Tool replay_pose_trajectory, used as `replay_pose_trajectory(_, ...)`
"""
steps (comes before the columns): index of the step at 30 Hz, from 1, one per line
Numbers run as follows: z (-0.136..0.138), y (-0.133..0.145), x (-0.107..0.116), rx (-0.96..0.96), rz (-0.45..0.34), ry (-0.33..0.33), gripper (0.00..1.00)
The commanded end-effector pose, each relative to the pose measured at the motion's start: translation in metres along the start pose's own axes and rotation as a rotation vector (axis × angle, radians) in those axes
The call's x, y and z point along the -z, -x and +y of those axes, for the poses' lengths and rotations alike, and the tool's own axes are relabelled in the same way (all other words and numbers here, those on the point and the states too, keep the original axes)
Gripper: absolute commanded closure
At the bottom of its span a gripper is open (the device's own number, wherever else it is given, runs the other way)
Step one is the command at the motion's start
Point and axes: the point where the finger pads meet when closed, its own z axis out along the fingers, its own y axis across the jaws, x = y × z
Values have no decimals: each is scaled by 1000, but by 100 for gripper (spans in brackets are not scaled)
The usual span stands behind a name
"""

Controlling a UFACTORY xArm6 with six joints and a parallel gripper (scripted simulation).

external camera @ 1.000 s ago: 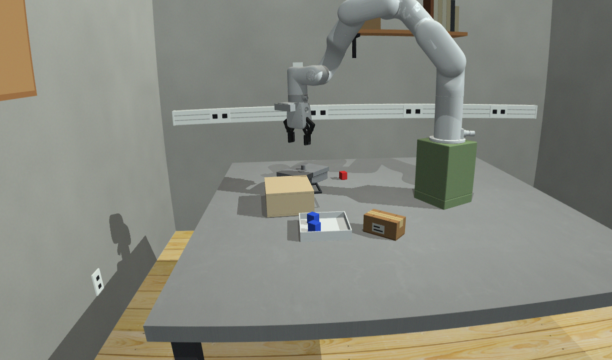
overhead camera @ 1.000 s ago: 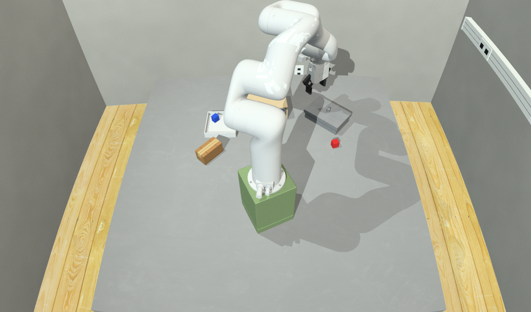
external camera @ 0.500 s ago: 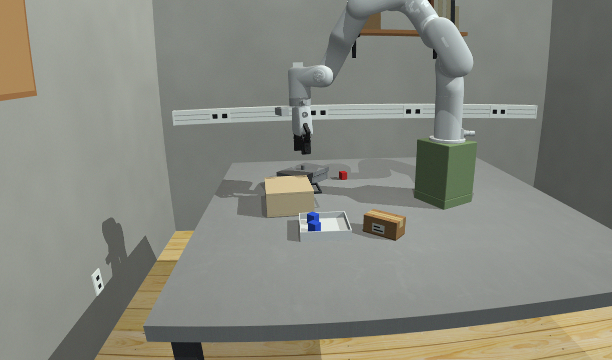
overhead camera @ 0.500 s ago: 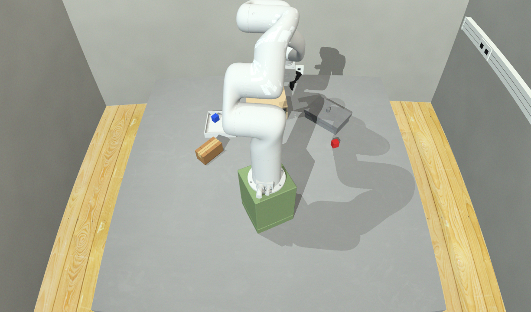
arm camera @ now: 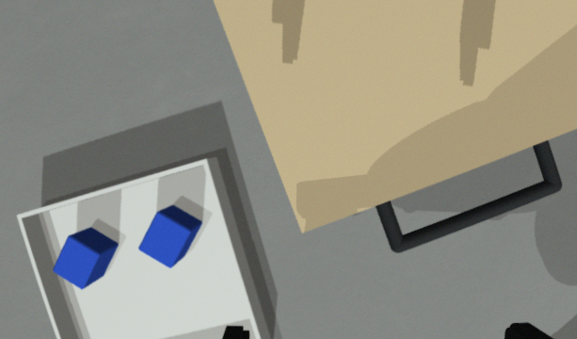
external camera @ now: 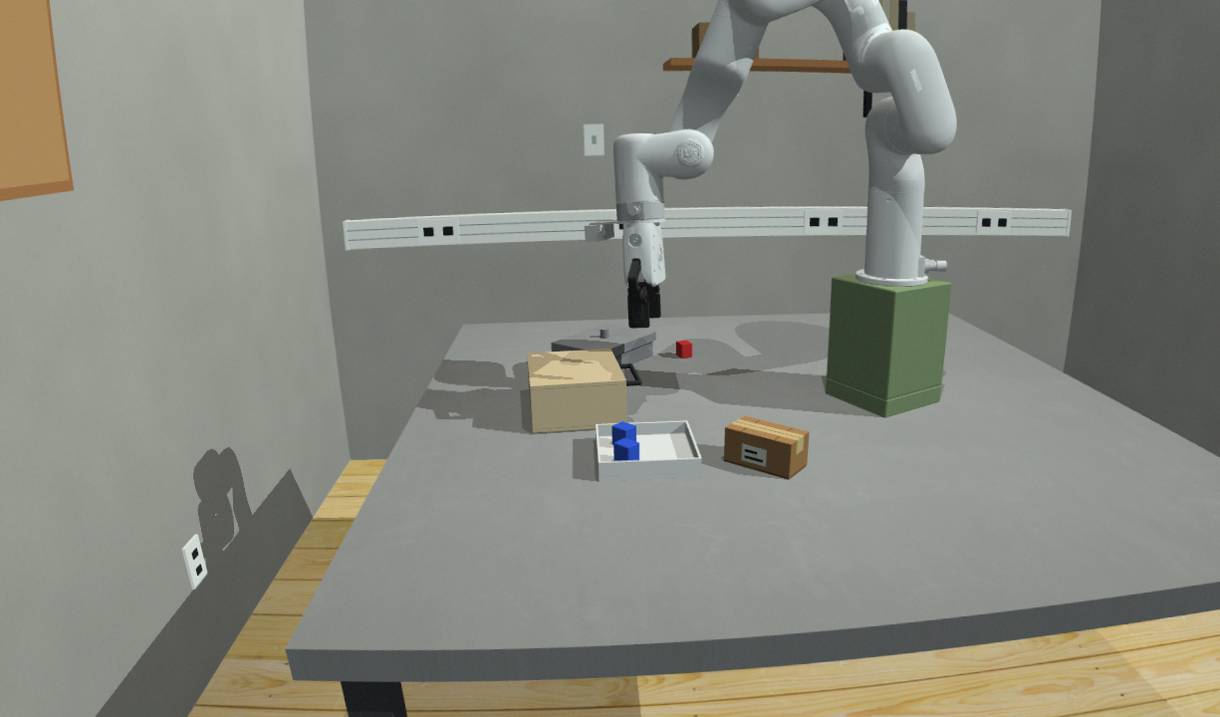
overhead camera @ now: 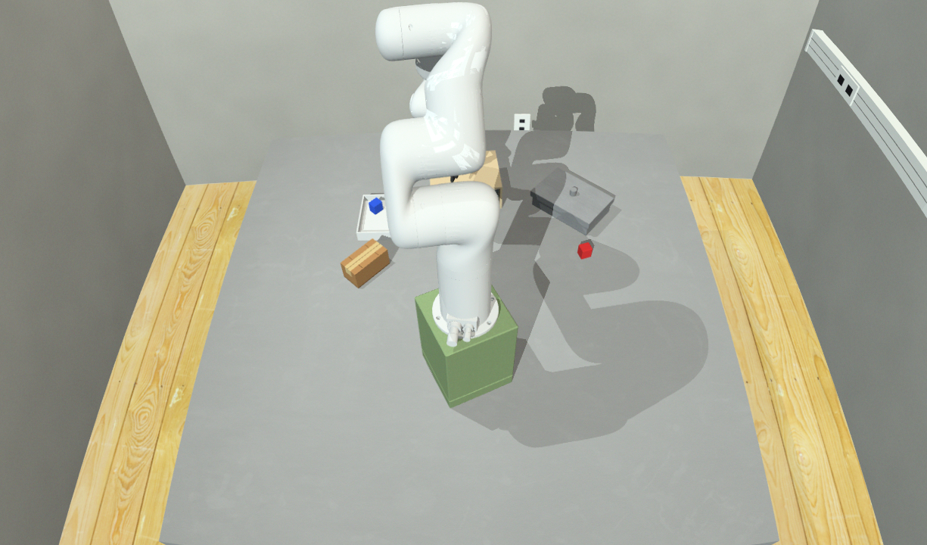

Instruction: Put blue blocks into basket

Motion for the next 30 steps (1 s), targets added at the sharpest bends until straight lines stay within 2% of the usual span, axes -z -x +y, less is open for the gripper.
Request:
replay_pose_trajectory(1,-40,51,-2,-255,59,68,0)
replay_pose_trajectory(3,-40,51,-2,-255,59,68,0)
replay_pose_trajectory(4,-57,76,-5,-282,60,67,0)
replay_pose_trajectory(11,-89,139,-10,-412,64,63,0)
replay_pose_trajectory(18,-125,204,-13,-447,66,62,0)
replay_pose_trajectory(30,-125,204,-13,-448,66,62,0)
